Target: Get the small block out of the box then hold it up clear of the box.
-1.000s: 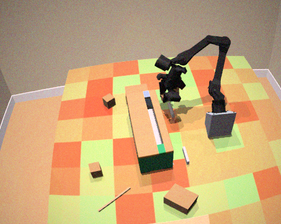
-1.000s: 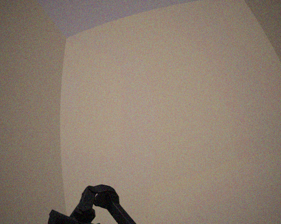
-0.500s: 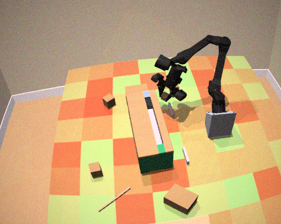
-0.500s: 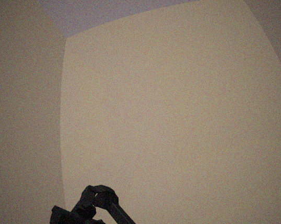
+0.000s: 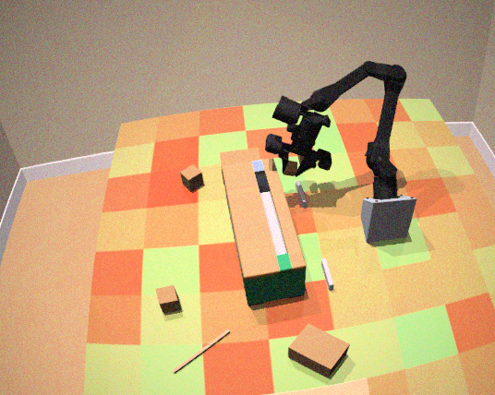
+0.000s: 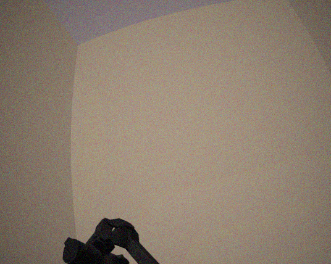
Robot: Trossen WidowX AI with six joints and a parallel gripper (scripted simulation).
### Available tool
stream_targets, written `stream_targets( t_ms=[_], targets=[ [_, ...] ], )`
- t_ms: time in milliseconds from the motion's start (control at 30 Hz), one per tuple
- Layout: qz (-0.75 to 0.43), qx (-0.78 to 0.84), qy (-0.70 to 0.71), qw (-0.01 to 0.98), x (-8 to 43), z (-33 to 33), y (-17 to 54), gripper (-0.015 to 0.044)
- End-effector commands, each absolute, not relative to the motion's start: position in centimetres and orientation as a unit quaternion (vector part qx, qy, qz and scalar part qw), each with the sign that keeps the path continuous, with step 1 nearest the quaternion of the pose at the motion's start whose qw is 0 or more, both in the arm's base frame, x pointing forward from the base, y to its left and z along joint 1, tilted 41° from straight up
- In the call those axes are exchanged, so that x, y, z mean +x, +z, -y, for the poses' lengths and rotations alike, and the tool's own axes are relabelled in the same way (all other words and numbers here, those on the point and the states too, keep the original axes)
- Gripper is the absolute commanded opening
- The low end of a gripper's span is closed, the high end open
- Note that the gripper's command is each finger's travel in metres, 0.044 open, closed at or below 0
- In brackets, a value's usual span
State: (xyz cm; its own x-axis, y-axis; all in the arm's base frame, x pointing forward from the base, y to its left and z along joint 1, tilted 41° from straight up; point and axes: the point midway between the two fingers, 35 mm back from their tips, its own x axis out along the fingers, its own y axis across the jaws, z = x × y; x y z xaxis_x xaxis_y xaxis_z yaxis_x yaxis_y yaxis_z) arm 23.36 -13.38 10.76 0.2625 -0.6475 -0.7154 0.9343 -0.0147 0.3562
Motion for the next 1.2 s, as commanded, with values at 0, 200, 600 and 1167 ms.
stream_targets(
  t_ms=[0, 200, 600, 1167],
  targets=[
    [-0.213, 0.36, -0.57, 0.707, 23.4, 13.1, 10.9, 0.0],
    [-0.279, 0.268, -0.544, 0.745, 23.3, 12.6, 11.0, 0.0],
    [-0.4, 0.073, -0.468, 0.784, 23.1, 11.7, 11.3, 0.0],
    [-0.531, -0.205, -0.32, 0.757, 22.8, 10.6, 11.9, 0.0]
  ],
)
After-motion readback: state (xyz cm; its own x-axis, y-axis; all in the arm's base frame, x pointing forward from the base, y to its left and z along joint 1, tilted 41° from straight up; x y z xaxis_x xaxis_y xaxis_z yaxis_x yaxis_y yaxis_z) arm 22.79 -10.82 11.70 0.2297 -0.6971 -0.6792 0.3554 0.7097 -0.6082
